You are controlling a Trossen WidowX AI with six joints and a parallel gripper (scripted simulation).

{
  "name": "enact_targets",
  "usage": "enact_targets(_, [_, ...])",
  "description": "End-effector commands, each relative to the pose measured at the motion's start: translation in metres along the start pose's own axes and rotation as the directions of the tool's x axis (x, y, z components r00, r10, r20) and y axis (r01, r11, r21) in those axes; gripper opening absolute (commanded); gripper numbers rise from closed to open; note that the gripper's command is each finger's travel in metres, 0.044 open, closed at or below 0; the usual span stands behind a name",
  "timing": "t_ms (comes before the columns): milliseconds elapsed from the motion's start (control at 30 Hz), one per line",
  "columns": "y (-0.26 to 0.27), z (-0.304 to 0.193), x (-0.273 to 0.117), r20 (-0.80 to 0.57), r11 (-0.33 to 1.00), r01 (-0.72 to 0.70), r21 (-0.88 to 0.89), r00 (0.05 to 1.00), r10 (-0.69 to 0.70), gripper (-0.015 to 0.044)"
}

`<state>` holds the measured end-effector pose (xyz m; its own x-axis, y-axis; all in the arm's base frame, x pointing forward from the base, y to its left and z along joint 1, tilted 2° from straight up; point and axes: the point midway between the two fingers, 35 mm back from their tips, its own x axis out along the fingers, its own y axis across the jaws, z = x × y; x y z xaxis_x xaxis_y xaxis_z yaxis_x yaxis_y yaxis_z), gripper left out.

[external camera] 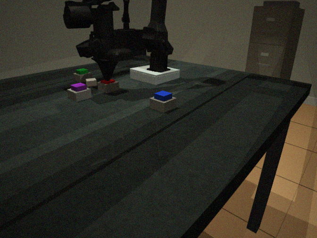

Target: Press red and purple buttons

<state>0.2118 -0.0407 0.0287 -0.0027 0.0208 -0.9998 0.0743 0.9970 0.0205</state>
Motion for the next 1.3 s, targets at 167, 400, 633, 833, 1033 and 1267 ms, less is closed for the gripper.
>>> enact_targets(167, [0.000, -0.002, 0.002, -0.006, 1.000, 0.003, -0.001, 1.000, -0.003, 0.0020])
enact_targets(400, [0.000, -0.001, -0.033, -0.005, 1.000, 0.003, -0.001, 1.000, -0.003, 0.0020])
enact_targets(633, [0.000, 0.000, -0.087, -0.005, 1.000, 0.003, -0.001, 1.000, -0.003, 0.0020])
enact_targets(833, [0.000, 0.001, -0.095, -0.005, 1.000, 0.003, -0.001, 1.000, -0.003, 0.0020])
enact_targets(1033, [-0.001, 0.068, -0.099, 0.000, 1.000, 0.003, -0.001, 1.000, -0.003, 0.0020])
enact_targets(1267, [0.000, 0.098, -0.096, 0.002, 1.000, 0.003, -0.001, 1.000, -0.003, 0.0020])
